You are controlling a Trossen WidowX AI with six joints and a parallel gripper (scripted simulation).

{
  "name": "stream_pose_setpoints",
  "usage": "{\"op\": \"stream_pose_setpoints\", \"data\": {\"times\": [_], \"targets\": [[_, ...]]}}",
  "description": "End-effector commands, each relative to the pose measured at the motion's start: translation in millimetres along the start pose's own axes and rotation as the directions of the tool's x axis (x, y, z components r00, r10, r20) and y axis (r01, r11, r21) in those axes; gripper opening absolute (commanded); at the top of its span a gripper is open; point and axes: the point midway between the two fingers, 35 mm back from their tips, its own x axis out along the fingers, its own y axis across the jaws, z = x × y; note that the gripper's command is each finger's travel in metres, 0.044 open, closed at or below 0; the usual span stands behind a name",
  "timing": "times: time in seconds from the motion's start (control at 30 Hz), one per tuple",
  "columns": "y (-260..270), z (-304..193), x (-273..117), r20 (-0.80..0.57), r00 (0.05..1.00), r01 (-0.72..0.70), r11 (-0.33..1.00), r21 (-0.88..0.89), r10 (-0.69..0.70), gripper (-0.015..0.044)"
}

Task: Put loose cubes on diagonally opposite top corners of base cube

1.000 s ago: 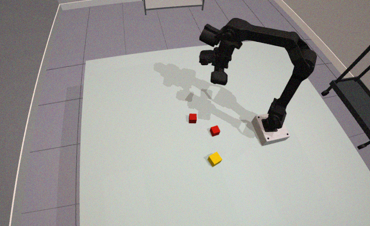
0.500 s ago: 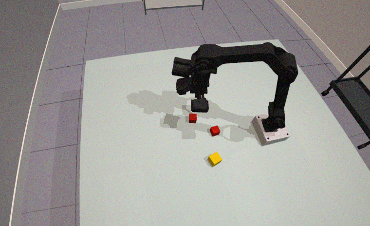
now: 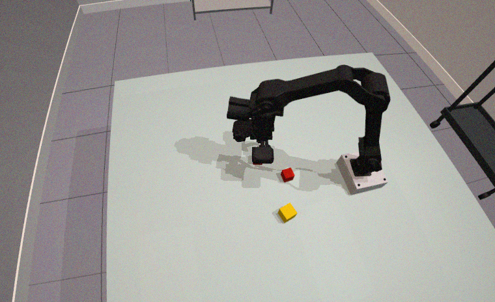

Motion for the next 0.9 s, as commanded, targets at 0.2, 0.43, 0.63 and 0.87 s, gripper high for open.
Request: {"op": "stream_pose_setpoints", "data": {"times": [0.2, 0.43, 0.63, 0.87], "targets": [[1, 0, 24, 0.002, 1.000, -0.002, 1.000, 0.005, 0.002, 0.0265], [1, 0, 27, 0.002, 1.000, -0.002, 1.000, 0.005, 0.002, 0.0265], [1, 0, 36, 0.002, 1.000, -0.002, 1.000, 0.005, 0.002, 0.0265], [1, 0, 48, 0.002, 1.000, -0.002, 1.000, 0.005, 0.002, 0.0265]]}}
